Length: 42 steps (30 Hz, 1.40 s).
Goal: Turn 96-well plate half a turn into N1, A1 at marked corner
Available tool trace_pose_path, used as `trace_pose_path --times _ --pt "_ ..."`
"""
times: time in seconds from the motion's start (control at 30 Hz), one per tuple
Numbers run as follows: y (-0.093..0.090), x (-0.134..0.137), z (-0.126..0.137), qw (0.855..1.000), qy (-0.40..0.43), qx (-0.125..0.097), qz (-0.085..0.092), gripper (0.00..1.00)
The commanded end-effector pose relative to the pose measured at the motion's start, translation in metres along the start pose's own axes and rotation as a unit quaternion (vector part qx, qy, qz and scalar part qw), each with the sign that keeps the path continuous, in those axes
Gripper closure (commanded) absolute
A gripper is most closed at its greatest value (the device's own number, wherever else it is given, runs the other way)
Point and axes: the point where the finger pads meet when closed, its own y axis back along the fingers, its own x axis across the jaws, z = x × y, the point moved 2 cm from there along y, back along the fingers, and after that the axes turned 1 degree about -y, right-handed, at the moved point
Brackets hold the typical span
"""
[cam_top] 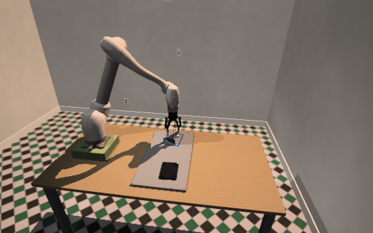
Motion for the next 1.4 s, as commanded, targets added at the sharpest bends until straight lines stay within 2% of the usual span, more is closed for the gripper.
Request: trace_pose_path --times 0.0,0.77,1.0,1.27,1.37 --pt "0.005 0.000 0.000 1.000 0.000 0.000 0.000 1.00" --pt "0.009 0.000 0.000 1.000 0.000 0.000 0.000 1.00" --pt "0.010 -0.005 0.023 0.993 -0.116 0.000 0.000 1.00" --pt "0.011 -0.011 0.049 0.969 -0.247 0.000 0.000 1.00" --pt "0.011 -0.012 0.052 0.965 -0.264 0.000 0.000 1.00"
